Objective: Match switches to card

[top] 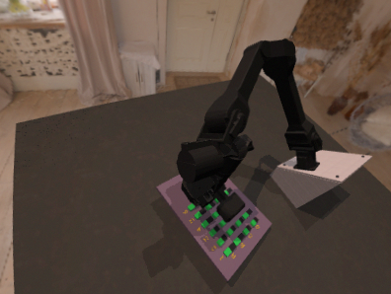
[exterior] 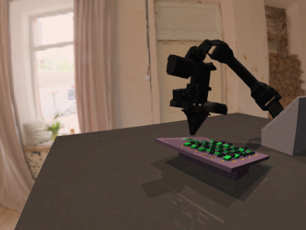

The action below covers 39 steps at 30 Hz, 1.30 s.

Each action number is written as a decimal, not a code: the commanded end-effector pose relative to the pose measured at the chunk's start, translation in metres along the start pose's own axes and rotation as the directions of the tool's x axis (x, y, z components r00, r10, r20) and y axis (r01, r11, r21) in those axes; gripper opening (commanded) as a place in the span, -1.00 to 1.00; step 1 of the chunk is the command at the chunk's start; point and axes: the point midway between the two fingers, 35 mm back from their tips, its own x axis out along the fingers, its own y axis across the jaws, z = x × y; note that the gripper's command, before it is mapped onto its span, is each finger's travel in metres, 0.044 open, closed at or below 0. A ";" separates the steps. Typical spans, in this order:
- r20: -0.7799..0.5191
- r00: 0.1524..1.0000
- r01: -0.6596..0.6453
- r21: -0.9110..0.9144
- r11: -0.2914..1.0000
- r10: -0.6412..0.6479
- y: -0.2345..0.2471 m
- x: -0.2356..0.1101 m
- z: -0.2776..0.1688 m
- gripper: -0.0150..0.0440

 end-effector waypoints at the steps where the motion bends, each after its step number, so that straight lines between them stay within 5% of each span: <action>1: -0.003 1.000 -0.003 -0.008 1.000 0.003 0.002 0.005 -0.001 -0.49; 39: -0.003 1.000 -0.002 -0.008 1.000 0.002 0.002 0.018 -0.002 -0.49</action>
